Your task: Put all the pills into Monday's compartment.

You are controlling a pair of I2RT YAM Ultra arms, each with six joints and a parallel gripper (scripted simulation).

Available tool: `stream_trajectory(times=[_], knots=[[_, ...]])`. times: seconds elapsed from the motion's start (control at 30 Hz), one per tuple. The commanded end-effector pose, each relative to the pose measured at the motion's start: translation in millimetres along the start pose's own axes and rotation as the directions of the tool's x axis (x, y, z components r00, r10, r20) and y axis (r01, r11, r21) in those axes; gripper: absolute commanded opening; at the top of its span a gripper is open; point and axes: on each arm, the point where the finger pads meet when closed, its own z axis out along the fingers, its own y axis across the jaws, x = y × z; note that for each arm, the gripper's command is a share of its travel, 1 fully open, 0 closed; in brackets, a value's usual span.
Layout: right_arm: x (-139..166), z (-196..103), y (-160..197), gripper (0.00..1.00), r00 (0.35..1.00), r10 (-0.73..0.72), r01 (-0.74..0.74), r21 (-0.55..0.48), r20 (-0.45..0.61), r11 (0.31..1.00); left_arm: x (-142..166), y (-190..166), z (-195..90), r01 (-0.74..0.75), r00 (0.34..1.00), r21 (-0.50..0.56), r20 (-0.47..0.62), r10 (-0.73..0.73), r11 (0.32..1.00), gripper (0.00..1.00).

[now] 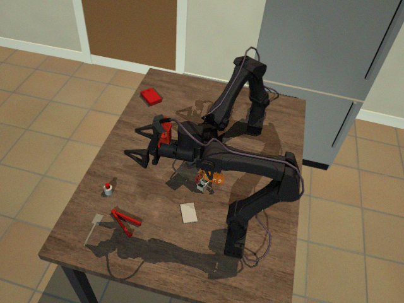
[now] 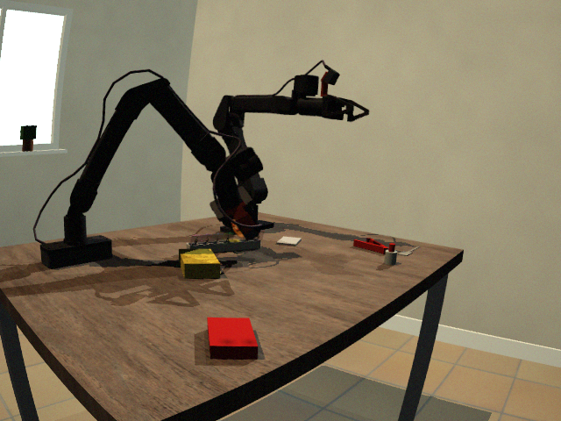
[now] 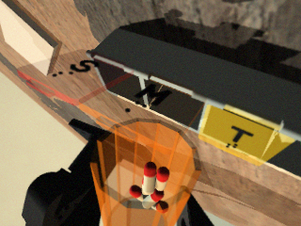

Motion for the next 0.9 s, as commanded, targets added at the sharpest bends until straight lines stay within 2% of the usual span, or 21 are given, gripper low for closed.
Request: stream_trajectory(times=[0.0,0.17,0.3,0.87], knots=[[6.3,-2.5,4.2,0.36,1.0,-0.012,0.011,-0.019,-0.023,1.0,-18.1,1.4,-3.8,-0.001,0.999,-0.002,0.041,0.001,1.0,1.0],[6.3,-2.5,4.2,0.36,1.0,-0.012,0.011,-0.019,-0.023,1.0,-18.1,1.4,-3.8,-0.001,0.999,-0.002,0.041,0.001,1.0,1.0],[4.4,-6.6,15.3,0.36,0.998,0.011,-0.014,-0.041,-0.069,0.999,-18.1,1.4,-3.8,-0.001,0.999,-0.002,0.041,0.001,1.0,1.0],[8.9,-7.8,16.8,0.36,0.997,-0.002,-0.001,-0.045,-0.072,0.999,-18.1,1.4,-3.8,-0.001,0.999,-0.002,0.041,0.001,1.0,1.0]])
